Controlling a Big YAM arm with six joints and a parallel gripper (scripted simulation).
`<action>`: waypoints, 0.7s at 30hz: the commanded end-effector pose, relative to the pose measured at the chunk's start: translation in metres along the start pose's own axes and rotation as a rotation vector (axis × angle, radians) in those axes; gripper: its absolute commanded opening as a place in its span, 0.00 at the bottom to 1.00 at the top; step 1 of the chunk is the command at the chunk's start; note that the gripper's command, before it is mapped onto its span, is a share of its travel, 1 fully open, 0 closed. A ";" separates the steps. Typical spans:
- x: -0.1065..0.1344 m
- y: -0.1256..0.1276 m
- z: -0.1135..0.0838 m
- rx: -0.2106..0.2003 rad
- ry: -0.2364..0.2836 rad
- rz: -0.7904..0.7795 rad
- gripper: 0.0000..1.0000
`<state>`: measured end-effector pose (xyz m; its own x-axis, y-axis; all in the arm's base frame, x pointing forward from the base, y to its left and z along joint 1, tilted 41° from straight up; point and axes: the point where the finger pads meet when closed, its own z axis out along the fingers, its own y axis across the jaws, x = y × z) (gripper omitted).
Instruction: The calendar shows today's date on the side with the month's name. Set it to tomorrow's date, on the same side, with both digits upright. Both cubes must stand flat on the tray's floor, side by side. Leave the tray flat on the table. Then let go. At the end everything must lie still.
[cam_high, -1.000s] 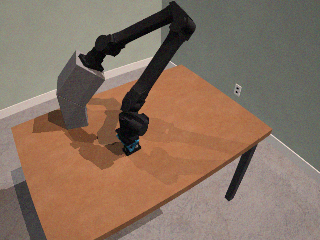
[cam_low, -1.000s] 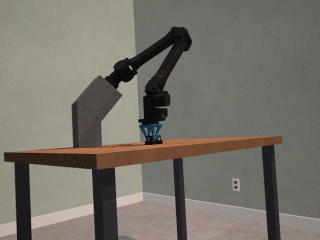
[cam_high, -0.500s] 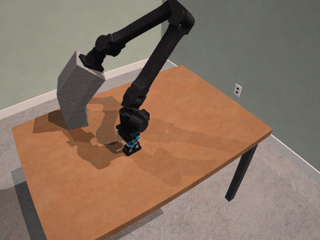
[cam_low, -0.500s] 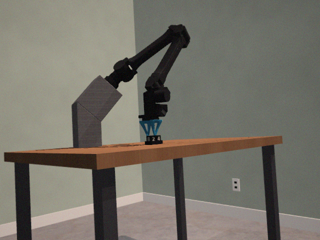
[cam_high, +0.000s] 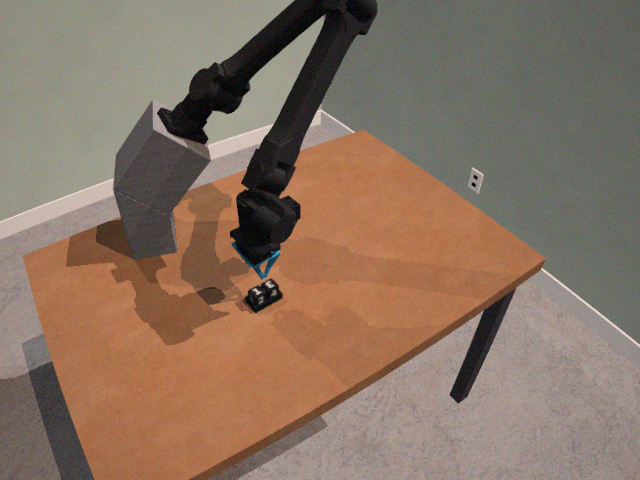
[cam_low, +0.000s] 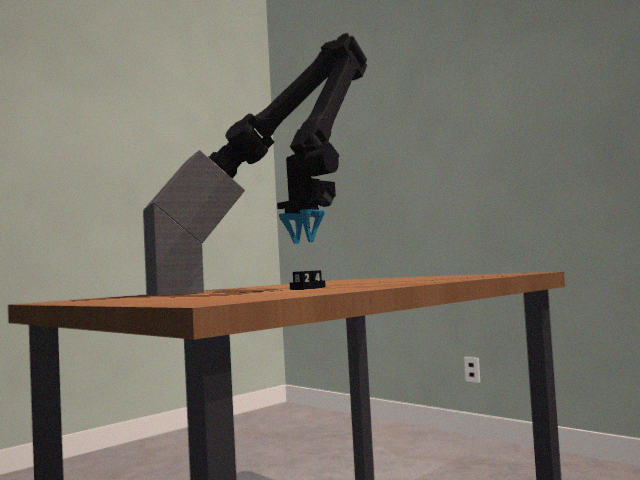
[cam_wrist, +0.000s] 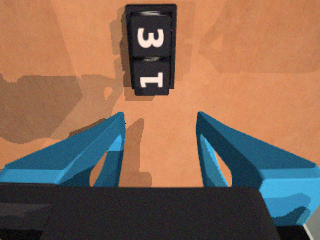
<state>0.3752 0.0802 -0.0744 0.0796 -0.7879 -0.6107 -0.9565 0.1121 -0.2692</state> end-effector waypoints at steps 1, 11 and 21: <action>0.008 0.006 -0.006 -0.012 0.002 0.006 0.47; 0.004 0.003 -0.008 -0.007 0.001 -0.002 1.00; 0.004 0.003 -0.008 -0.007 0.001 -0.001 1.00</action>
<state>0.3702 0.0782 -0.0760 0.0872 -0.7897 -0.6072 -0.9601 0.0959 -0.2627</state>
